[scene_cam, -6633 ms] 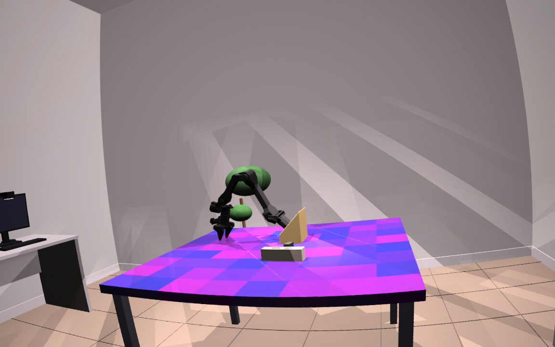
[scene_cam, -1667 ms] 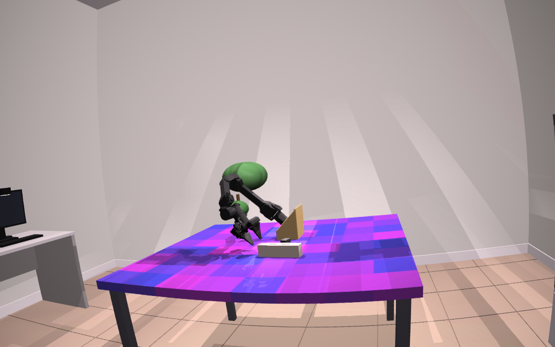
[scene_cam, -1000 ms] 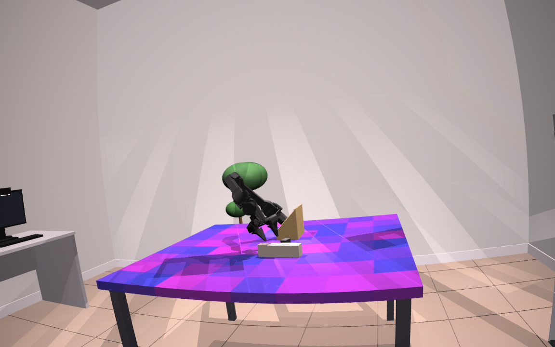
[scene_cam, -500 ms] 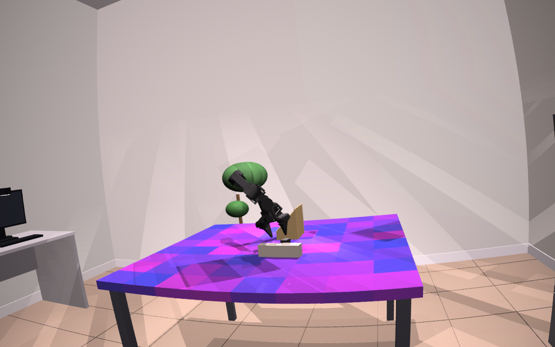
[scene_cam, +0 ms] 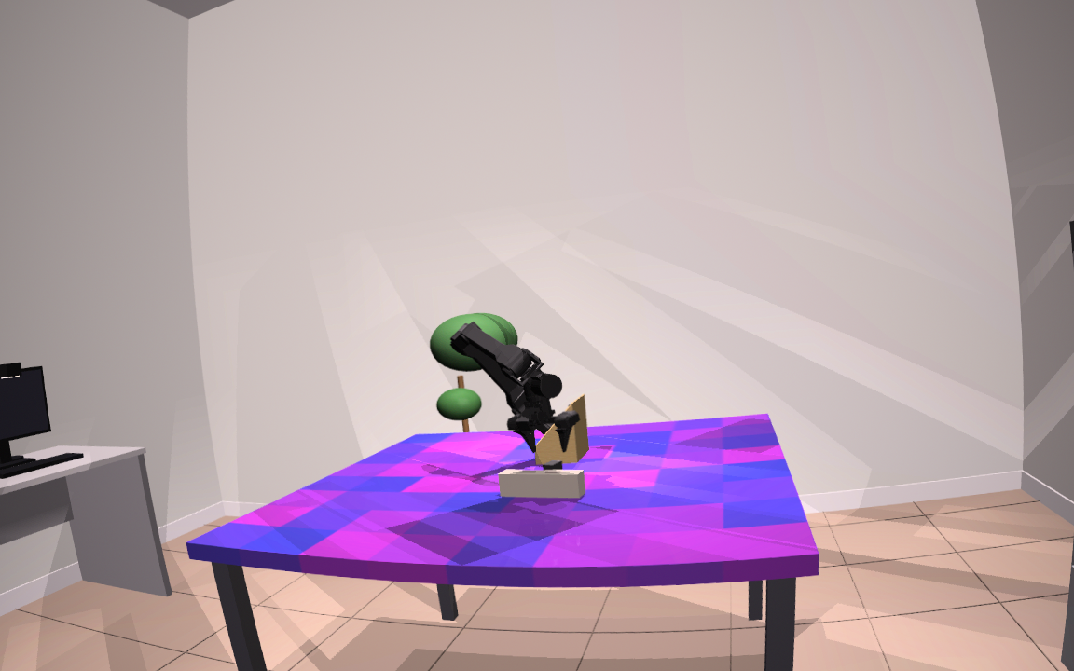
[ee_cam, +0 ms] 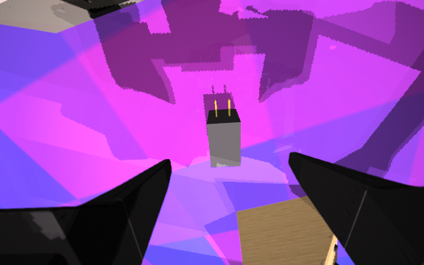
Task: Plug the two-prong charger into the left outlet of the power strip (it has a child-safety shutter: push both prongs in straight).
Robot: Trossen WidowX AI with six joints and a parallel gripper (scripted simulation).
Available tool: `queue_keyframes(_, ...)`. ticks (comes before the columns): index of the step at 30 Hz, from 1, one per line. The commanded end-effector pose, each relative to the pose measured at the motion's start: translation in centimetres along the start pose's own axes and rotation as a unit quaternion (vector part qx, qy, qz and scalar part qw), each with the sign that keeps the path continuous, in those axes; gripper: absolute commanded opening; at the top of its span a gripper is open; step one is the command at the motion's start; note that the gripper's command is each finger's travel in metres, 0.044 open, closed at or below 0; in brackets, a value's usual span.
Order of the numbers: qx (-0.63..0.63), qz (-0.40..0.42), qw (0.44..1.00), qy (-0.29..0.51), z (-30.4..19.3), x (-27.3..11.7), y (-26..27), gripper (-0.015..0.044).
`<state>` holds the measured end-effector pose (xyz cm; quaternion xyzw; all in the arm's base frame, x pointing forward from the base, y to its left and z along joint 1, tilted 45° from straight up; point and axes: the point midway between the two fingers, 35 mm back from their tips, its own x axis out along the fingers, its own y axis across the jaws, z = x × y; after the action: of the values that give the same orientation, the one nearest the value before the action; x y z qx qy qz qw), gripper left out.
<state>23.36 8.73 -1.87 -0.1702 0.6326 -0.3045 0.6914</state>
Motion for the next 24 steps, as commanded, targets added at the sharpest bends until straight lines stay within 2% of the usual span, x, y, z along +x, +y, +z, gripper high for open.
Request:
queue_keyframes(1, -0.009, -0.024, 0.999, -0.02, -0.8, -0.1, 0.4, 0.044)
queue_keyframes(24, -0.01, -0.027, 0.999, -0.023, -0.6, 2.3, 0.3, 0.044)
